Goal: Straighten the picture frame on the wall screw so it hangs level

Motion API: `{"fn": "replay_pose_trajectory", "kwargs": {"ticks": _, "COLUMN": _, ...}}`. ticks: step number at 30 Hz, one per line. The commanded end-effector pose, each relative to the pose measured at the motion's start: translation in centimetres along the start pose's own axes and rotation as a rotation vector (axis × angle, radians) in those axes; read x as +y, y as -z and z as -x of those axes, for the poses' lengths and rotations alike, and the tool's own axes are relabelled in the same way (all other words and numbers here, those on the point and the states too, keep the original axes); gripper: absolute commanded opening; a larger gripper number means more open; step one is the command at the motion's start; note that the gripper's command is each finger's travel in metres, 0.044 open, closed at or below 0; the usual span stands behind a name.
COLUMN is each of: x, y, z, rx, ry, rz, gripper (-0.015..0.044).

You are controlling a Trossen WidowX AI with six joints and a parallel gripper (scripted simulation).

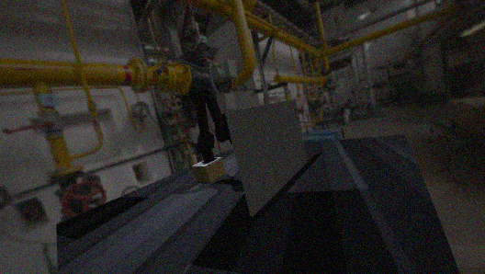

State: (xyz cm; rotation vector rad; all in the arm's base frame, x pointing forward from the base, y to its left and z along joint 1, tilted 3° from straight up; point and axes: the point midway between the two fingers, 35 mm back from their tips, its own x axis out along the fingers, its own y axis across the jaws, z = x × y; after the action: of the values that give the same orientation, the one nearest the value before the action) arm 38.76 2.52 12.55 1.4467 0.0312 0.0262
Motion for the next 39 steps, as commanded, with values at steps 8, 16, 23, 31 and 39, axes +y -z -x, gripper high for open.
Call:
{"fn": "replay_pose_trajectory", "kwargs": {"ticks": 8, "x": 0.0, "y": 0.0, "z": 0.0, "rx": 0.001, "ry": 0.0, "rz": -0.074, "gripper": 0.0}}
{"fn": "replay_pose_trajectory", "kwargs": {"ticks": 16, "x": 0.0, "y": 0.0, "z": 0.0, "rx": 0.001, "ry": 0.0, "rz": -0.111, "gripper": 0.0}}
{"fn": "replay_pose_trajectory", "kwargs": {"ticks": 23, "x": 0.0, "y": 0.0, "z": 0.0, "rx": 0.0, "ry": 0.0, "rz": -0.089, "gripper": 0.0157}}
{"fn": "replay_pose_trajectory", "kwargs": {"ticks": 31, "x": 0.0, "y": 0.0, "z": 0.2, "rx": 0.0, "ry": 0.0, "rz": -0.078, "gripper": 0.026}}
{"fn": "replay_pose_trajectory", "kwargs": {"ticks": 39, "x": -0.4, "y": 0.0, "z": 6.0, "rx": 0.004, "ry": 0.004, "rz": 0.253, "gripper": 0.026}}
